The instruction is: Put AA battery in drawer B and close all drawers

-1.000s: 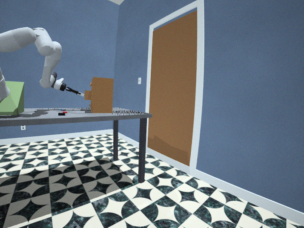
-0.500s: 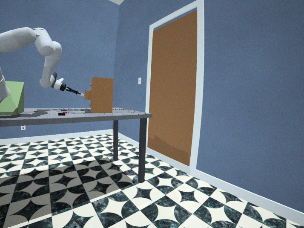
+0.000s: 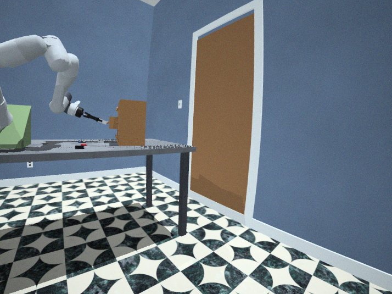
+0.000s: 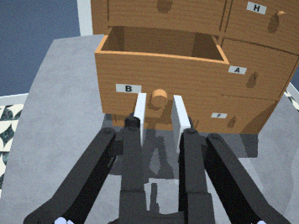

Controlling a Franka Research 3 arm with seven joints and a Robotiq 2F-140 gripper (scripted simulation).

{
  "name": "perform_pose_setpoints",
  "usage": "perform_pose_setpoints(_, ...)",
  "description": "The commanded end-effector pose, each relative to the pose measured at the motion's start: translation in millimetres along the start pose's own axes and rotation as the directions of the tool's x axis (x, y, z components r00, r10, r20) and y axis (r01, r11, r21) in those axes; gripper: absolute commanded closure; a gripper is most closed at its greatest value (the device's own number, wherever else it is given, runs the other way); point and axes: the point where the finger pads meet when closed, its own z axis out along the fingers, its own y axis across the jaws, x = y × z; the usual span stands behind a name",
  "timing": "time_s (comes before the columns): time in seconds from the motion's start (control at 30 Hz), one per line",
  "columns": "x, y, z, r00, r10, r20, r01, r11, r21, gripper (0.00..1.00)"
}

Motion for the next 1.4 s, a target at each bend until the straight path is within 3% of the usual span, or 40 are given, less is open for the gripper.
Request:
perform_pose_setpoints(0.0, -5, 0, -17.2, 1.0, 0.012, -0.001, -0.012, 1.0, -0.004, 0.8)
perform_pose_setpoints(0.17, -12, 0, -35.2, 1.0, 0.012, -0.001, -0.012, 1.0, -0.004, 0.8)
perform_pose_setpoints(0.5, -12, 0, -43.5, 1.0, 0.012, -0.001, -0.012, 1.0, -0.004, 0.8)
perform_pose_setpoints(0.83, -11, -1, -88.7, 1.0, 0.012, -0.001, -0.012, 1.0, -0.004, 0.8)
perform_pose_setpoints(1.37, -10, -1, -93.8, 1.0, 0.012, 0.027, -0.012, 1.0, -0.004, 0.8)
